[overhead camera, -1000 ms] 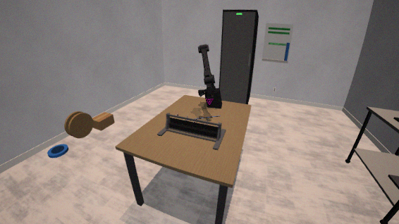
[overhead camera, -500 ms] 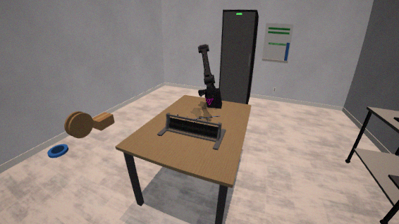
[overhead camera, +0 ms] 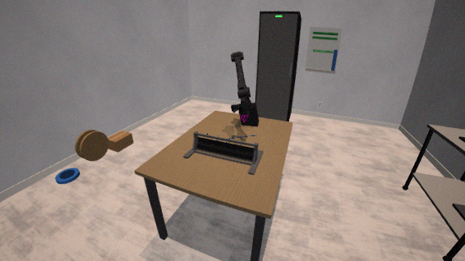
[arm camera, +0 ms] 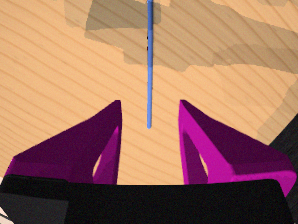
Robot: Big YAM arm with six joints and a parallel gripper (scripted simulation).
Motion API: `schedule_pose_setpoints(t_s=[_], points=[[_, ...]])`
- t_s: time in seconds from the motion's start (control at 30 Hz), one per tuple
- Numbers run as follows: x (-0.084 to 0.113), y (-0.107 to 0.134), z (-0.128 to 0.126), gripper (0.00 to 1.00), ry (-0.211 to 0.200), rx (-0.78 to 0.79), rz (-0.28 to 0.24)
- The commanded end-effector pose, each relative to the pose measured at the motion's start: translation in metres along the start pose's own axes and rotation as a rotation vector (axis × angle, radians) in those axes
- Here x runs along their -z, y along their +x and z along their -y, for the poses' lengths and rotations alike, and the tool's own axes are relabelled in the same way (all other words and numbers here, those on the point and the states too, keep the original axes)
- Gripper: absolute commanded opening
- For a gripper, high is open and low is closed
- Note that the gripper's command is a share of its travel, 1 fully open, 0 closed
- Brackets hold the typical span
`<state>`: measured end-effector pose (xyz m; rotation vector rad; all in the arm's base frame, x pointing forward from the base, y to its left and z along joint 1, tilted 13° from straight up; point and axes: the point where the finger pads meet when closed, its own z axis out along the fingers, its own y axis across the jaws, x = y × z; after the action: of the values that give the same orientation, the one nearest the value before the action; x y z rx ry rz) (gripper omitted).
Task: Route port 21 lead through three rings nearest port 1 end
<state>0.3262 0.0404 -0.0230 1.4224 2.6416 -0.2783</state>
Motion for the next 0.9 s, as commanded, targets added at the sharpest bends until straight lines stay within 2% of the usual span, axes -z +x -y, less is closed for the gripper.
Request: schedule_pose_setpoints(t_s=[0.0,0.17,0.27,0.43,0.47,0.53,0.87], points=[[0.013,-0.009,-0.010,0.32,-0.036,-0.009,0.012],[0.009,-0.009,-0.009,0.32,-0.035,-0.009,0.012],[-0.005,-0.004,-0.001,0.32,-0.006,-0.002,0.001],[-0.009,-0.004,-0.001,0.32,-0.006,-0.001,0.001],[-0.008,-0.007,-0.007,0.32,-0.018,-0.006,0.006],[-0.016,-0.004,-0.001,0.32,-0.006,-0.001,0.001],[-0.051,-0.004,0.000,0.32,-0.004,-0.001,0.001]])
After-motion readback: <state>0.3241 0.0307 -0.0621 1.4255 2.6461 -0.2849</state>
